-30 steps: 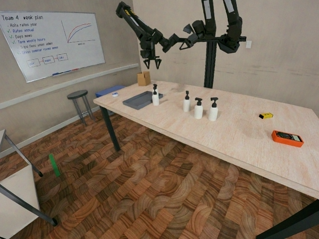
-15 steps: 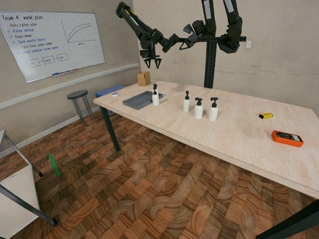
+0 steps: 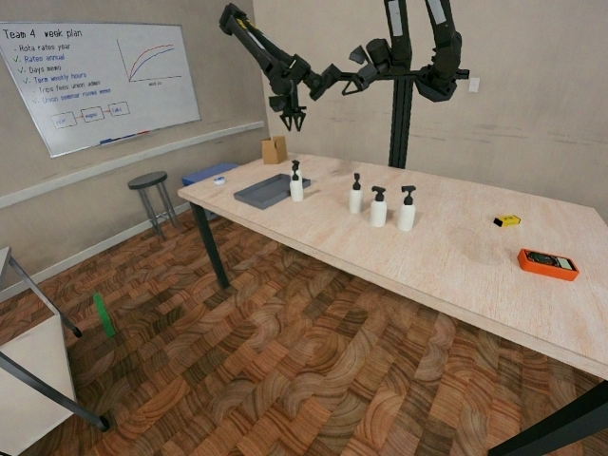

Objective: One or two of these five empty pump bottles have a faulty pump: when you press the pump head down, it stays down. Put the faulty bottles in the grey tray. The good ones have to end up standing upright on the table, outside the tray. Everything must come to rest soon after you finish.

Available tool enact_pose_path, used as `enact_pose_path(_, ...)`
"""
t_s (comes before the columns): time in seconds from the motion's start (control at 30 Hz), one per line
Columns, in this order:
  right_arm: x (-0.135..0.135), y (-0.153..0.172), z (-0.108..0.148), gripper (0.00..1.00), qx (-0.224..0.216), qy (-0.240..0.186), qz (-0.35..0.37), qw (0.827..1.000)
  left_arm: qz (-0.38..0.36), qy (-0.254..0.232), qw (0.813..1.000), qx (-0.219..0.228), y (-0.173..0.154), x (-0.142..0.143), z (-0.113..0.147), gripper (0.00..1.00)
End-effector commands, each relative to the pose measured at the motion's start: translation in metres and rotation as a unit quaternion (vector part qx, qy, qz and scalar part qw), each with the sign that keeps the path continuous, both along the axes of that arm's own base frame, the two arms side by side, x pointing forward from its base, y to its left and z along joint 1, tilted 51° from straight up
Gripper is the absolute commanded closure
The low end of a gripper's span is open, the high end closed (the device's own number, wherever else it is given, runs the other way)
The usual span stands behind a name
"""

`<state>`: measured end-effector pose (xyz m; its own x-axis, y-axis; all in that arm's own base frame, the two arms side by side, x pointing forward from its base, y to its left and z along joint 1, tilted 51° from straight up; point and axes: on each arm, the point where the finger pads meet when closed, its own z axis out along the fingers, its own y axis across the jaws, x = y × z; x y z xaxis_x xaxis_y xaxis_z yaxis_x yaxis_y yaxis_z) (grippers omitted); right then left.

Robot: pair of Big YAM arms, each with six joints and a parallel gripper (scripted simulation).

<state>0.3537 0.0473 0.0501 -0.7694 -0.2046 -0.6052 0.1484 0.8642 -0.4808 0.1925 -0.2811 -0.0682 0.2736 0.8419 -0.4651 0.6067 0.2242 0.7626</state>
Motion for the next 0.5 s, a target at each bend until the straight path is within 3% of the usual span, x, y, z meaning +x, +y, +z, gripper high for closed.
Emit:
enact_pose_path(0.0,0.014,0.026,-0.004,0.49,-0.020,0.010,0.038,0.999,-0.006,-0.005,1.000,-0.009,-0.006,0.000,0.003,1.00)
enact_pose_path(0.13,0.019,0.036,-0.010,0.49,-0.034,0.021,0.052,0.998,-0.006,-0.005,1.000,-0.009,-0.006,0.000,0.003,1.00)
enact_pose_path(0.27,0.033,0.062,-0.025,0.49,-0.075,0.053,0.091,0.992,-0.006,-0.005,1.000,-0.009,-0.006,0.000,0.003,1.00)
enact_pose_path(0.47,0.065,0.121,-0.057,0.49,-0.164,0.119,0.177,0.963,-0.006,-0.005,1.000,-0.009,-0.006,0.000,0.003,1.00)
